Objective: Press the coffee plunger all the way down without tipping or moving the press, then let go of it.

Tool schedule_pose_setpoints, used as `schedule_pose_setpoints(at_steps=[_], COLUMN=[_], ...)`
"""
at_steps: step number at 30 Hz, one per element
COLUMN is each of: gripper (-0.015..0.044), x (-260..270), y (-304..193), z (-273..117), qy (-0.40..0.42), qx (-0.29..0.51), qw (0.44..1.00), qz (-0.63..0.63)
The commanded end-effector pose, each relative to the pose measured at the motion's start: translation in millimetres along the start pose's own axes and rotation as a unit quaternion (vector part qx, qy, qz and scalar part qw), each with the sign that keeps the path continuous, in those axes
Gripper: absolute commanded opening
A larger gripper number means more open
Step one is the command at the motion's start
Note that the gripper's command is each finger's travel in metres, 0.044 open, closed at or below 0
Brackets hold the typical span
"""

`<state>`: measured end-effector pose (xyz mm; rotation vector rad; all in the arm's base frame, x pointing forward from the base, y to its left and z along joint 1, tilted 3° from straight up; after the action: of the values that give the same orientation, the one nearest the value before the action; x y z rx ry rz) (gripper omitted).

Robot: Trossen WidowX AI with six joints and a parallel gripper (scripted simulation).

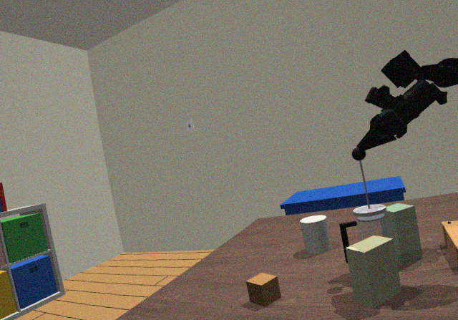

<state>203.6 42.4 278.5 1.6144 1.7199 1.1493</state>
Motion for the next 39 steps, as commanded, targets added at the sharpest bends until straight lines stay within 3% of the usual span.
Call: schedule_pose_setpoints(at_steps=[1,5,16,39], gripper=[0.0440,0.0440,0.0151,0.0130], x=[-0.8,-0.8,-0.8,-3.1], y=[-3.0,-3.3,-3.3,-16.2], z=[8.7,12.5,12.5,22.6], qy=[-0.003,-0.003,-0.003,-0.003], qx=[0.006,0.005,0.005,0.005], qw=[1.000,1.000,1.000,1.000], qz=[0.002,0.002,0.002,0.002])
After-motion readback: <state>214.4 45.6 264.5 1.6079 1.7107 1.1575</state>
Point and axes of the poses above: the point midway between the two fingers, 35 mm back from their tips, its own z axis out along the fingers, its own x axis across the jaws, y = z × x, the point moved 5 cm from there along -z, back along the fingers, and after that the axes turned 10 degrees about z, right-handed, at the moved point
